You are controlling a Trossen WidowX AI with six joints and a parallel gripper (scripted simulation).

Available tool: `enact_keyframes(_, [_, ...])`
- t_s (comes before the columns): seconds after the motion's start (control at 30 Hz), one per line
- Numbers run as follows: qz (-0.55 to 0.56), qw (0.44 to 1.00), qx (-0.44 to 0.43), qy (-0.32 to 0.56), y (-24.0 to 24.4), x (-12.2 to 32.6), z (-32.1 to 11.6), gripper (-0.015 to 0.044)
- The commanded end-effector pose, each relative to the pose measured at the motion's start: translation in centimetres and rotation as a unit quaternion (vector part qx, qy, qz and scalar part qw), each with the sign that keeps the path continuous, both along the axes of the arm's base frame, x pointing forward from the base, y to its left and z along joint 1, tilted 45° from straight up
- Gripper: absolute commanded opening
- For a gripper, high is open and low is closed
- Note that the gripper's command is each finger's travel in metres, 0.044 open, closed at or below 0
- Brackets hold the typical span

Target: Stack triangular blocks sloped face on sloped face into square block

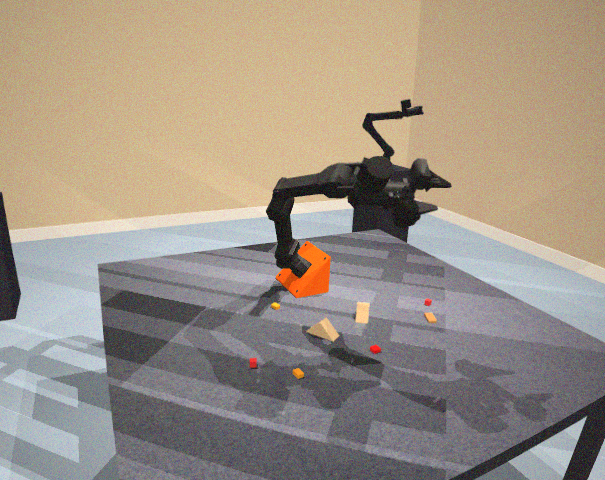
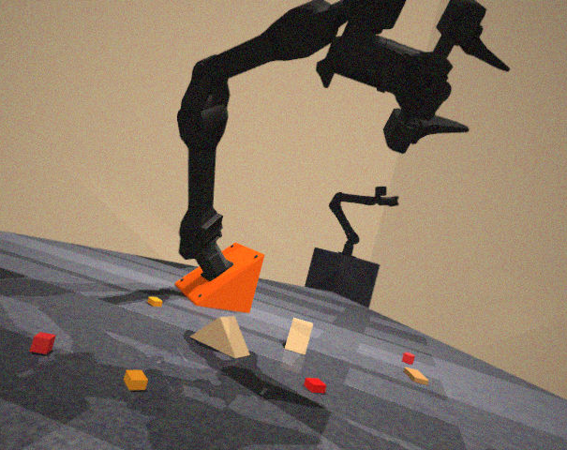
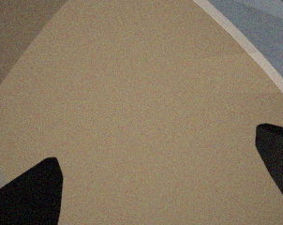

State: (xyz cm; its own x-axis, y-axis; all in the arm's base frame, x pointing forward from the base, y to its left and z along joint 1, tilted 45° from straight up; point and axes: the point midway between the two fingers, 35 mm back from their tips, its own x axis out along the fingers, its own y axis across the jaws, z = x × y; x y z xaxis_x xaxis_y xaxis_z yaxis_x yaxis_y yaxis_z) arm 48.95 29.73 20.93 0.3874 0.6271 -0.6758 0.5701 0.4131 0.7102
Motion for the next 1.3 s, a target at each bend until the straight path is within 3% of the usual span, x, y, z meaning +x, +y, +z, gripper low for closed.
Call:
enact_keyframes(0.0, [-0.002, 1.0, -0.004, 0.003, -0.1, 0.0, -0.3, 0.0426])
enact_keyframes(0.37, [-0.052, 0.945, -0.271, 0.173, -8.8, -6.3, -14.0, 0.044])
enact_keyframes(0.53, [-0.038, 0.876, -0.411, 0.249, -14.2, -11.3, -17.9, 0.044])
enact_keyframes(0.73, [0.014, 0.763, -0.561, 0.322, -20.4, -17.2, -19.5, 0.044])
enact_keyframes(1.27, [0.022, 0.749, -0.576, 0.328, -21.4, -17.9, -20.0, 0.044])
